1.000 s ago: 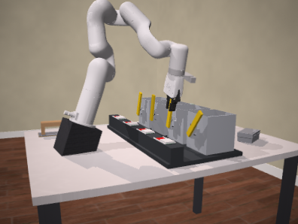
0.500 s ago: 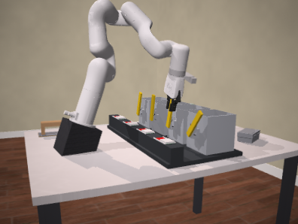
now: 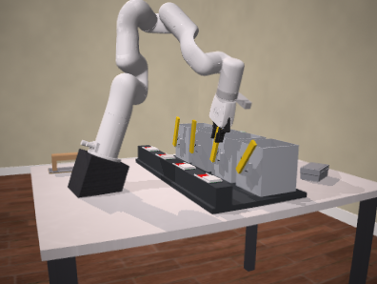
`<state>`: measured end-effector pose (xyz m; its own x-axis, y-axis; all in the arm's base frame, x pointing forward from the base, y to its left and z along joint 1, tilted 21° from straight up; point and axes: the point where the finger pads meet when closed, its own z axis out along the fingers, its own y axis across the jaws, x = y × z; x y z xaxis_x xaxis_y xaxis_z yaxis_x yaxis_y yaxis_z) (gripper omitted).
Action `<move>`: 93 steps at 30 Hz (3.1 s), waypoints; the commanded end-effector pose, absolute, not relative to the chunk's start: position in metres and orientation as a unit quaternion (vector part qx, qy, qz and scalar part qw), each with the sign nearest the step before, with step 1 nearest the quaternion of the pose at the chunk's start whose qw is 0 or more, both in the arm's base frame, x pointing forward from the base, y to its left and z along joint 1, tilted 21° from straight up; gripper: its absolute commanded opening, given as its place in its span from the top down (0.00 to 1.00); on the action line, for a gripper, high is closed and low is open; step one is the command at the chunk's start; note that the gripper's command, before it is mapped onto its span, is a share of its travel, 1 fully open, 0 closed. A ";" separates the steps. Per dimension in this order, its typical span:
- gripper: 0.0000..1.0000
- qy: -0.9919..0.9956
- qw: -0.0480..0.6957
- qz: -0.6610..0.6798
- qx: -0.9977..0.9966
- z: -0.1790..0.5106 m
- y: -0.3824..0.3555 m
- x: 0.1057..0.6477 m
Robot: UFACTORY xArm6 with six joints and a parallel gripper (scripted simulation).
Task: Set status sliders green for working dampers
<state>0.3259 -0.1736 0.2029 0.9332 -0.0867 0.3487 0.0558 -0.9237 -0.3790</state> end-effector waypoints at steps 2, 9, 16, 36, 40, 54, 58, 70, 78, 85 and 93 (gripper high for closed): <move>0.81 0.005 0.208 -0.184 -0.961 0.203 -0.177 0.327; 0.81 -0.001 0.237 -0.184 -0.954 0.201 -0.182 0.327; 0.81 -0.006 0.262 -0.184 -0.948 0.198 -0.187 0.328; 0.81 -0.016 0.316 -0.183 -0.931 0.192 -0.196 0.329; 0.81 -0.018 0.323 -0.183 -0.928 0.191 -0.198 0.329; 0.81 -0.020 0.334 -0.183 -0.925 0.190 -0.200 0.330; 0.81 -0.020 0.334 -0.183 -0.924 0.189 -0.200 0.330; 0.81 -0.020 0.334 -0.183 -0.924 0.189 -0.200 0.330; 0.73 -0.020 0.334 -0.183 -0.924 0.189 -0.200 0.330; 0.69 -0.020 0.334 -0.183 -0.924 0.189 -0.200 0.330; 0.61 -0.020 0.334 -0.183 -0.924 0.189 -0.200 0.330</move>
<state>0.3293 -0.1988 0.1883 0.9332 -0.0858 0.3489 0.1581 -0.7738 -0.6134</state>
